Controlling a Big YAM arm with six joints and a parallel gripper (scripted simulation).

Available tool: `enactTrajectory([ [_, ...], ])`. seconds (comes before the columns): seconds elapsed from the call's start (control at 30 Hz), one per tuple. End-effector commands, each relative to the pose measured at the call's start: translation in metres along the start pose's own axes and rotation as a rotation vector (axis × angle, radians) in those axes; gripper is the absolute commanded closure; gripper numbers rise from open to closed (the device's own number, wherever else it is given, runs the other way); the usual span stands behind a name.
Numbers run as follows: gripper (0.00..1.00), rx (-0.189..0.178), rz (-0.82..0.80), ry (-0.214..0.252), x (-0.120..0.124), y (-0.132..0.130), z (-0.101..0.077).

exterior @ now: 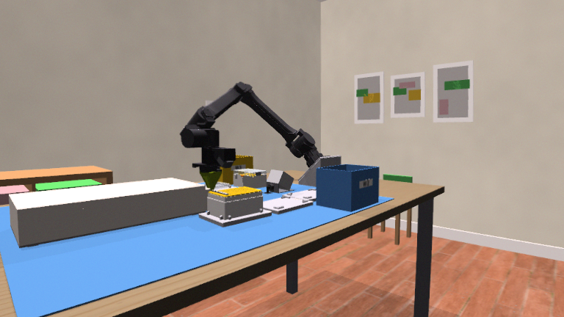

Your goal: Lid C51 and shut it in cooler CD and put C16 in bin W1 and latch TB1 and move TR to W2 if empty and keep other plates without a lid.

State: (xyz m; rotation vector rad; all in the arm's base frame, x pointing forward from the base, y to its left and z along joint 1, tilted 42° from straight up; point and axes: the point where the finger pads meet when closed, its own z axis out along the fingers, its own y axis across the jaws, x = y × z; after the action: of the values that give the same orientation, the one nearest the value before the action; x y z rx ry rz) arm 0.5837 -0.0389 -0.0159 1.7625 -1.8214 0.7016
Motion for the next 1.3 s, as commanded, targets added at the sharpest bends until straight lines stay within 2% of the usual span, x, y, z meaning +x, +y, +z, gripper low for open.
enactTrajectory([
  [0.0, 1.0, 0.04, 0.02, -0.009, -0.003, -0.001, -0.017],
  [0.1, 1.0, 0.042, 0.021, -0.009, -0.003, 0.0, -0.018],
  [0.13, 1.0, 0.023, 0.012, -0.006, -0.007, 0.004, -0.007],
  [0.2, 1.0, 0.039, 0.028, -0.01, 0.001, 0.003, -0.016],
  [0.33, 1.0, 0.043, 0.022, -0.01, -0.003, 0.009, -0.019],
  [0.67, 1.0, 0.036, 0.016, -0.009, -0.006, 0.021, -0.014],
  [0.7, 1.0, 0.023, 0.012, -0.007, -0.007, 0.024, -0.007],
  [1.1, 1.0, 0.029, 0.013, -0.007, -0.001, 0.017, -0.011],
  [1.17, 1.0, 0.033, 0.001, -0.008, -0.005, 0.025, -0.024],
  [1.27, 1.0, 0.023, 0.015, -0.008, 0.001, 0.023, -0.019],
])
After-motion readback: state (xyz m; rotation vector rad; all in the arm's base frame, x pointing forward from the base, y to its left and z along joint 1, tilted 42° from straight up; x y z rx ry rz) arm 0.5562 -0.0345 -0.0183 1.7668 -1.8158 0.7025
